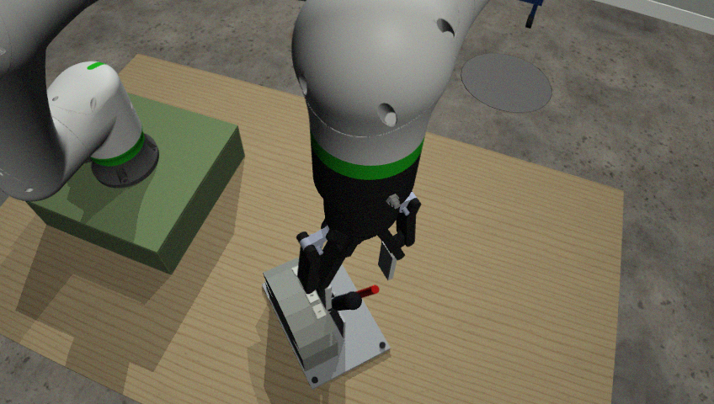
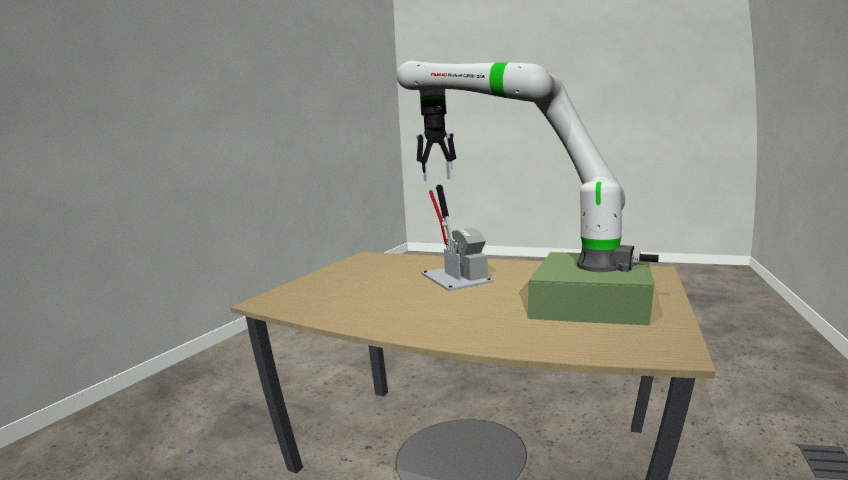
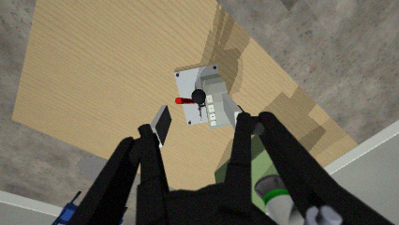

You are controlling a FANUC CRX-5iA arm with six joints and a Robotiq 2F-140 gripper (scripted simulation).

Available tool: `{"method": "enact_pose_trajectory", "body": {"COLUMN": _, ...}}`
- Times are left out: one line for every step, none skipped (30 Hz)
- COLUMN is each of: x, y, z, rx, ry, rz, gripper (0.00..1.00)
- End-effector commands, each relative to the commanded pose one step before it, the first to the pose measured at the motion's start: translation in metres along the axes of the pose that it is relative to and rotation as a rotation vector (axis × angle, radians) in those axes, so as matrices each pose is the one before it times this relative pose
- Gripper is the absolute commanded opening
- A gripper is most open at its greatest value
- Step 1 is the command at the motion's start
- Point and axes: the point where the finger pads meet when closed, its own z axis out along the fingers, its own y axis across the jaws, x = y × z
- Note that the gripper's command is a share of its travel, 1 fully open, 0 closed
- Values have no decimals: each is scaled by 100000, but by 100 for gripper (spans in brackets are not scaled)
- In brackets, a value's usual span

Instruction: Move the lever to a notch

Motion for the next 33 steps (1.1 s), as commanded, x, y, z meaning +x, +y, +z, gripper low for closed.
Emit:
{"method": "enact_pose_trajectory", "body": {"x": 8, "y": -5, "z": 41, "rx": 18, "ry": 47, "rz": -1, "gripper": 57}}
{"method": "enact_pose_trajectory", "body": {"x": 0, "y": 0, "z": 48, "rx": 0, "ry": 0, "rz": 0, "gripper": 57}}
{"method": "enact_pose_trajectory", "body": {"x": 0, "y": 0, "z": 58, "rx": 0, "ry": 0, "rz": 0, "gripper": 57}}
{"method": "enact_pose_trajectory", "body": {"x": 0, "y": 0, "z": 68, "rx": 0, "ry": 0, "rz": 0, "gripper": 57}}
{"method": "enact_pose_trajectory", "body": {"x": 0, "y": 0, "z": 79, "rx": 0, "ry": 0, "rz": 0, "gripper": 57}}
{"method": "enact_pose_trajectory", "body": {"x": 0, "y": 0, "z": 89, "rx": 0, "ry": 0, "rz": 0, "gripper": 57}}
{"method": "enact_pose_trajectory", "body": {"x": 0, "y": 0, "z": 102, "rx": 0, "ry": 0, "rz": 0, "gripper": 57}}
{"method": "enact_pose_trajectory", "body": {"x": 0, "y": 0, "z": 113, "rx": 0, "ry": 0, "rz": 0, "gripper": 57}}
{"method": "enact_pose_trajectory", "body": {"x": 0, "y": 0, "z": 123, "rx": 0, "ry": 0, "rz": 0, "gripper": 57}}
{"method": "enact_pose_trajectory", "body": {"x": 0, "y": 0, "z": 133, "rx": 0, "ry": 0, "rz": 0, "gripper": 57}}
{"method": "enact_pose_trajectory", "body": {"x": 0, "y": 0, "z": 146, "rx": 0, "ry": 0, "rz": 0, "gripper": 57}}
{"method": "enact_pose_trajectory", "body": {"x": 0, "y": 0, "z": 156, "rx": 0, "ry": 0, "rz": 0, "gripper": 57}}
{"method": "enact_pose_trajectory", "body": {"x": 0, "y": 0, "z": 165, "rx": 0, "ry": 0, "rz": 0, "gripper": 57}}
{"method": "enact_pose_trajectory", "body": {"x": 0, "y": 0, "z": 176, "rx": 0, "ry": 0, "rz": 0, "gripper": 57}}
{"method": "enact_pose_trajectory", "body": {"x": 0, "y": 0, "z": 0, "rx": 0, "ry": 0, "rz": 0, "gripper": 57}}
{"method": "enact_pose_trajectory", "body": {"x": 0, "y": 0, "z": 0, "rx": 0, "ry": 0, "rz": 0, "gripper": 57}}
{"method": "enact_pose_trajectory", "body": {"x": 0, "y": 0, "z": 185, "rx": 0, "ry": 0, "rz": 0, "gripper": 57}}
{"method": "enact_pose_trajectory", "body": {"x": 0, "y": 0, "z": 193, "rx": 0, "ry": 0, "rz": 0, "gripper": 57}}
{"method": "enact_pose_trajectory", "body": {"x": 0, "y": 0, "z": 203, "rx": 0, "ry": 0, "rz": 0, "gripper": 57}}
{"method": "enact_pose_trajectory", "body": {"x": -1, "y": 0, "z": 209, "rx": 0, "ry": 0, "rz": 0, "gripper": 57}}
{"method": "enact_pose_trajectory", "body": {"x": 1, "y": 0, "z": 218, "rx": 0, "ry": 0, "rz": 0, "gripper": 57}}
{"method": "enact_pose_trajectory", "body": {"x": 0, "y": 0, "z": 222, "rx": 0, "ry": 0, "rz": 0, "gripper": 57}}
{"method": "enact_pose_trajectory", "body": {"x": 0, "y": 0, "z": 228, "rx": 0, "ry": 0, "rz": 0, "gripper": 57}}
{"method": "enact_pose_trajectory", "body": {"x": 0, "y": 0, "z": 232, "rx": 0, "ry": 0, "rz": 0, "gripper": 57}}
{"method": "enact_pose_trajectory", "body": {"x": 0, "y": 0, "z": 236, "rx": 0, "ry": 0, "rz": 0, "gripper": 57}}
{"method": "enact_pose_trajectory", "body": {"x": 0, "y": 0, "z": 237, "rx": 0, "ry": 0, "rz": 0, "gripper": 57}}
{"method": "enact_pose_trajectory", "body": {"x": 0, "y": 0, "z": 240, "rx": 0, "ry": 0, "rz": 0, "gripper": 57}}
{"method": "enact_pose_trajectory", "body": {"x": 0, "y": 0, "z": 239, "rx": 0, "ry": 0, "rz": 0, "gripper": 57}}
{"method": "enact_pose_trajectory", "body": {"x": 0, "y": 0, "z": 239, "rx": 0, "ry": 0, "rz": 0, "gripper": 57}}
{"method": "enact_pose_trajectory", "body": {"x": 0, "y": 0, "z": 236, "rx": 0, "ry": 0, "rz": 0, "gripper": 57}}
{"method": "enact_pose_trajectory", "body": {"x": 0, "y": 0, "z": 234, "rx": 0, "ry": 0, "rz": 0, "gripper": 57}}
{"method": "enact_pose_trajectory", "body": {"x": 0, "y": 0, "z": 0, "rx": 0, "ry": 0, "rz": 0, "gripper": 57}}
{"method": "enact_pose_trajectory", "body": {"x": 0, "y": 0, "z": 0, "rx": 0, "ry": 0, "rz": 0, "gripper": 57}}
